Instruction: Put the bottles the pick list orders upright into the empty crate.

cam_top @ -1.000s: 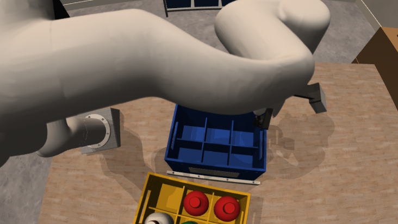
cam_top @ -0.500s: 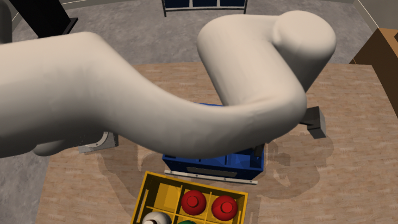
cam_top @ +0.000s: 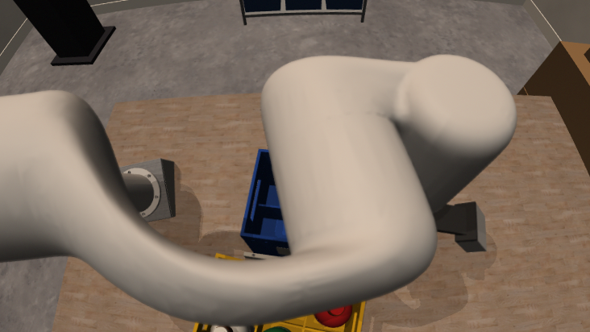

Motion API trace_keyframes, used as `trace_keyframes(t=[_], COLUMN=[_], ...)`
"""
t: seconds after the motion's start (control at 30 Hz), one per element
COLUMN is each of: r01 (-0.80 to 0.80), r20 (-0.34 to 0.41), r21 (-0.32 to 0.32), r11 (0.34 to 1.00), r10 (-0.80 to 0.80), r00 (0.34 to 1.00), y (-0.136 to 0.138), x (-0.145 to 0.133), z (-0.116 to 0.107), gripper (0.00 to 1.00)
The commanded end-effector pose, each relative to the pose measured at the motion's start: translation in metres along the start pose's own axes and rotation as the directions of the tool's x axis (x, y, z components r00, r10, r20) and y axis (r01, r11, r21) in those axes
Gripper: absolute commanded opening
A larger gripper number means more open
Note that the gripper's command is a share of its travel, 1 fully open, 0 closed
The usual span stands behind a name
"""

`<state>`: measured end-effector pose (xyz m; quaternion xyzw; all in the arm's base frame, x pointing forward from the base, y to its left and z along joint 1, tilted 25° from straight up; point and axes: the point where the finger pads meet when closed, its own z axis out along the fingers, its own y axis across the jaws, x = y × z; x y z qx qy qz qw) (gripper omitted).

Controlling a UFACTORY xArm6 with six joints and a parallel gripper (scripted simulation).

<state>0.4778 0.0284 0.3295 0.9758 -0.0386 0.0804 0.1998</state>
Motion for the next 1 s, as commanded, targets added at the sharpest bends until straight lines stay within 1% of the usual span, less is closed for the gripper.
trace_keyframes(t=[0.0, 0.27, 0.33, 0.83, 0.97], r01=[-0.001, -0.001, -0.001, -0.001, -0.001], r20=[-0.005, -0.005, -0.005, -0.005, -0.005], r21=[0.002, 0.002, 0.002, 0.002, 0.002], r11=[1.0, 1.0, 1.0, 1.0, 1.0], r10=[0.001, 0.001, 0.001, 0.001, 0.001], r00=[1.0, 1.0, 1.0, 1.0, 1.0], y=[0.025, 0.064, 0.064, 0.137, 0.142], x=[-0.001, -0.005, -0.005, -0.012, -0.013], z=[-0.007, -0.015, -0.015, -0.03, -0.031], gripper=[0.65, 0.65, 0.65, 0.65, 0.65])
